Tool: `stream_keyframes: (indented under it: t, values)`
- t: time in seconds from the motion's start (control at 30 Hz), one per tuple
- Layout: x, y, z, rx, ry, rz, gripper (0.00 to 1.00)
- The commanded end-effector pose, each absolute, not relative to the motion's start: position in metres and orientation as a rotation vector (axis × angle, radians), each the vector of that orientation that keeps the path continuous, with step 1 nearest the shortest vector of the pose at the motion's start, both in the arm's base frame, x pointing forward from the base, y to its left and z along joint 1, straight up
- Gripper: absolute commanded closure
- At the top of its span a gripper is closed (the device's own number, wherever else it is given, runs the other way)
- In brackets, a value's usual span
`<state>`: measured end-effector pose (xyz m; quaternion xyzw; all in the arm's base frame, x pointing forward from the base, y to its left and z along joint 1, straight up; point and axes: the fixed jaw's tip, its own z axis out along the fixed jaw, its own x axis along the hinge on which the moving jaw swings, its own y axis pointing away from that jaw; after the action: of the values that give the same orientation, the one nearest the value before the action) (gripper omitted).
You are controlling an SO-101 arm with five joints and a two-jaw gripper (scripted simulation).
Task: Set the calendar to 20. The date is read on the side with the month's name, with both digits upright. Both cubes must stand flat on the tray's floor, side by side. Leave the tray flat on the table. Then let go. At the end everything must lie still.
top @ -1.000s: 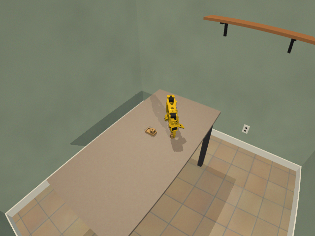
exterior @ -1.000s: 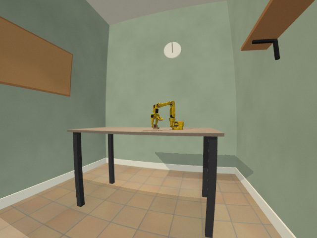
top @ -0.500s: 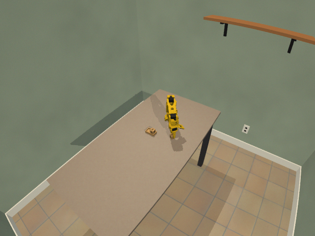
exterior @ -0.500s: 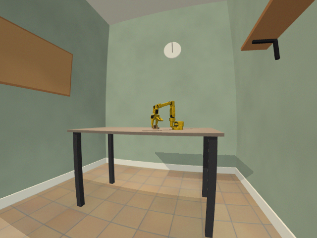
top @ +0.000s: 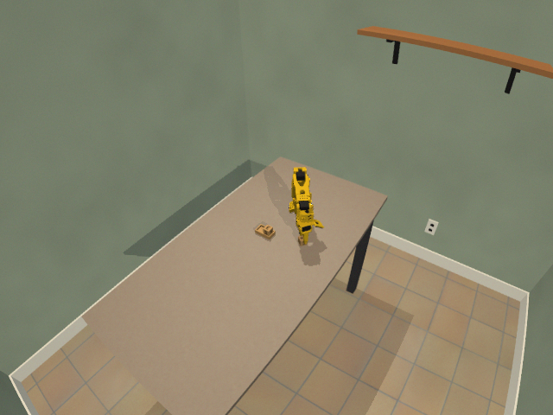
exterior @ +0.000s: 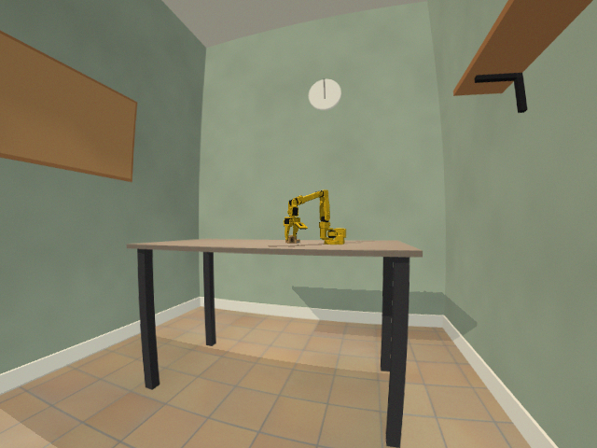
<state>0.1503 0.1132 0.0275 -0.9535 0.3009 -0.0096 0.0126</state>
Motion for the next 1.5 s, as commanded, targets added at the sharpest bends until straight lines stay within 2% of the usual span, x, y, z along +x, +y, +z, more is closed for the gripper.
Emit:
stream_keyframes:
  t: [0.0, 1.3, 1.47]
  values:
    - [0.1545, 0.1137, 0.0289, -2.949, 0.933, -0.052, 1.00]
    - [0.1549, 0.1140, 0.0210, -2.949, 0.933, -0.052, 1.00]
    - [0.1549, 0.1140, 0.0210, -2.949, 0.933, -0.052, 0.95]
